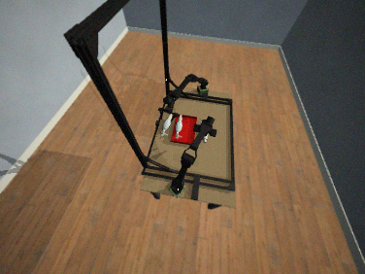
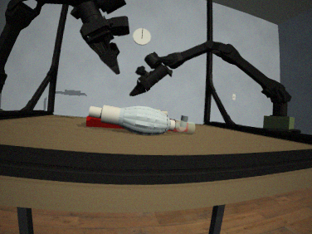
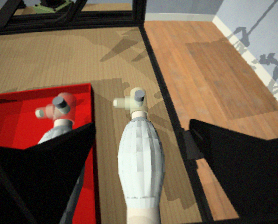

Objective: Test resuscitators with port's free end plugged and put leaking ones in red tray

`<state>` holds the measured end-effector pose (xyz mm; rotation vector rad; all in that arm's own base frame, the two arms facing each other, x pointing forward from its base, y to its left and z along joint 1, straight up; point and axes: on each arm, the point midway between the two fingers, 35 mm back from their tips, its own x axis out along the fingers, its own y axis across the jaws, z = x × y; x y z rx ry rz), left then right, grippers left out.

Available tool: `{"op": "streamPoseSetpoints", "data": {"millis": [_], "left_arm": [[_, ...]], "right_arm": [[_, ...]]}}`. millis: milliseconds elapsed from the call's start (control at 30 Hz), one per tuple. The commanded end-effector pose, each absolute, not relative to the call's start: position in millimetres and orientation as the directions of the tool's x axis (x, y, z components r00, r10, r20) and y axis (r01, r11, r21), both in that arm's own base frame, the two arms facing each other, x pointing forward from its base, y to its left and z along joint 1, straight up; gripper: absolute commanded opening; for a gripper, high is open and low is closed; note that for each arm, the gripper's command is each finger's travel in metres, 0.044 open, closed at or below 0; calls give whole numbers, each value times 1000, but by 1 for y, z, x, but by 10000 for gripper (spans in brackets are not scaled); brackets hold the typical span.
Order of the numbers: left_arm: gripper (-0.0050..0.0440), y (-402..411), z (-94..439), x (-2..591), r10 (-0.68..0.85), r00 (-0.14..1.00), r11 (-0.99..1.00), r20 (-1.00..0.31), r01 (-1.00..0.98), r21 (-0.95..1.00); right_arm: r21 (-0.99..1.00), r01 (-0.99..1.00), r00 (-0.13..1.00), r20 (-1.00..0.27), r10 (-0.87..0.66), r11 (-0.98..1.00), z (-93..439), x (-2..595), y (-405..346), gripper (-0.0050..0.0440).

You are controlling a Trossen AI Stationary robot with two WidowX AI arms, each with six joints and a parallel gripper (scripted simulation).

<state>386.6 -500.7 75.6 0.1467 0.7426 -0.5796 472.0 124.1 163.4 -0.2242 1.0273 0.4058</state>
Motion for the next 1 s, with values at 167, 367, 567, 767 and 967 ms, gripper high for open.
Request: {"op": "streamPoseSetpoints", "data": {"millis": [167,367,567,767,967], "left_arm": [[440,-501,76,387,-444,591,836,-673,544,-74],[440,-501,77,387,-446,591,835,-672,545,-75],[440,-501,77,387,-446,591,835,-672,545,-75],[440,-501,77,387,-445,592,835,-672,545,-74],[440,-501,77,387,-445,592,835,-672,545,-74]], "right_arm": [[7,-425,431,-878,209,905,147,460,164,409],[-4,-433,443,-872,209,901,141,432,237,409],[-14,-422,461,-864,201,907,131,400,292,409],[-8,-439,467,-857,220,898,136,393,305,409],[-12,-418,498,-839,219,908,123,343,362,409]]}}
